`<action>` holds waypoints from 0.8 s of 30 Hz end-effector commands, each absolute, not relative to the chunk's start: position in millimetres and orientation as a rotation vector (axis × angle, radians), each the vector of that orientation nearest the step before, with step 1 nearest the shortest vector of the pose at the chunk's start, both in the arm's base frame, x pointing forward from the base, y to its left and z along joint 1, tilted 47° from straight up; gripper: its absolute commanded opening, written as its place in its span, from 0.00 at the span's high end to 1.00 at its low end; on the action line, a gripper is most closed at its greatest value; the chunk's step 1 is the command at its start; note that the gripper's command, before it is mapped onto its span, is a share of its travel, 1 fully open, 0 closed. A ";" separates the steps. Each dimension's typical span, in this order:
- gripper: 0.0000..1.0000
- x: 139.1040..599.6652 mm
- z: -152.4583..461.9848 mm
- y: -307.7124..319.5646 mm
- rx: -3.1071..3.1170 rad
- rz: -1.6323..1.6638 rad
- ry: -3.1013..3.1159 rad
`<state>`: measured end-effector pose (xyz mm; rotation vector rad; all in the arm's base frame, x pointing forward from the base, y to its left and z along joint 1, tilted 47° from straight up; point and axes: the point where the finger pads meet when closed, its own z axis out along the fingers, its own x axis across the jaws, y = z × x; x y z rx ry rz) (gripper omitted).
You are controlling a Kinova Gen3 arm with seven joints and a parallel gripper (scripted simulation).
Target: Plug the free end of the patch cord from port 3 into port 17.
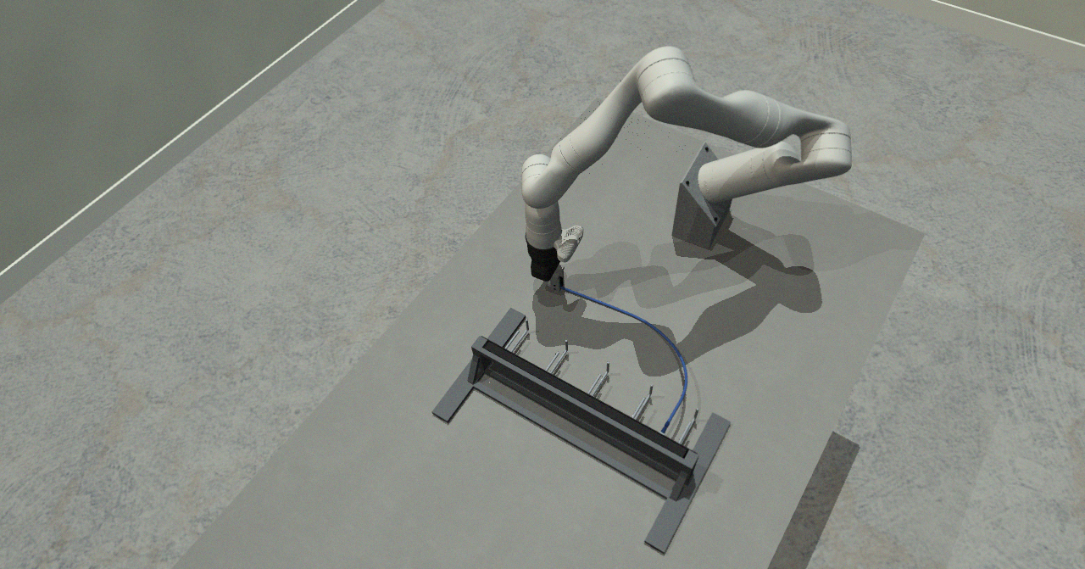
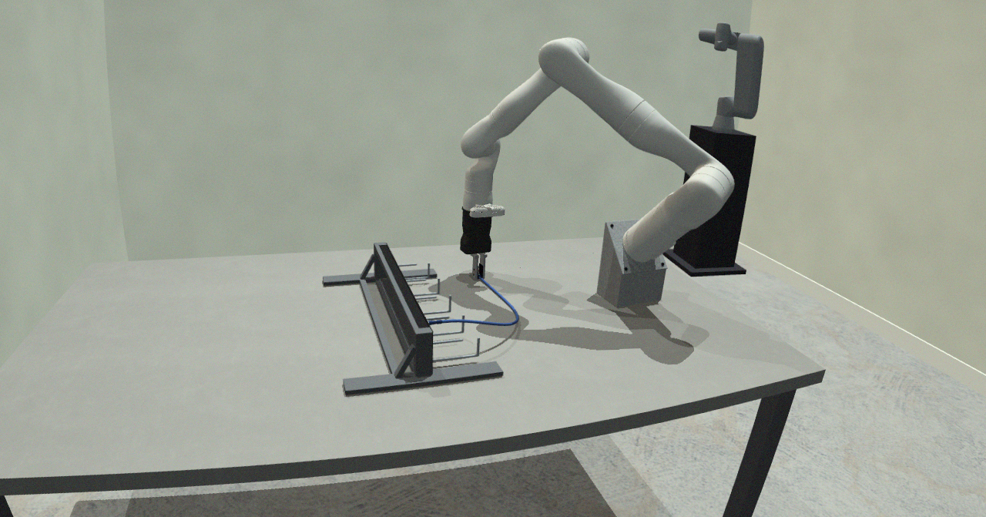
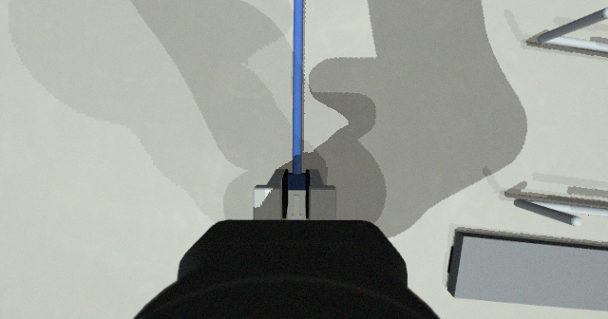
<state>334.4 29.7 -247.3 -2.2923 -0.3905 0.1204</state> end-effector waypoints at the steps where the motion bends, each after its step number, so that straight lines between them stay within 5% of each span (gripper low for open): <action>1: 1.00 334.0 -246.4 30.0 -2.289 0.113 -0.412; 24: 1.00 342.1 -227.0 8.5 -2.292 0.109 -0.413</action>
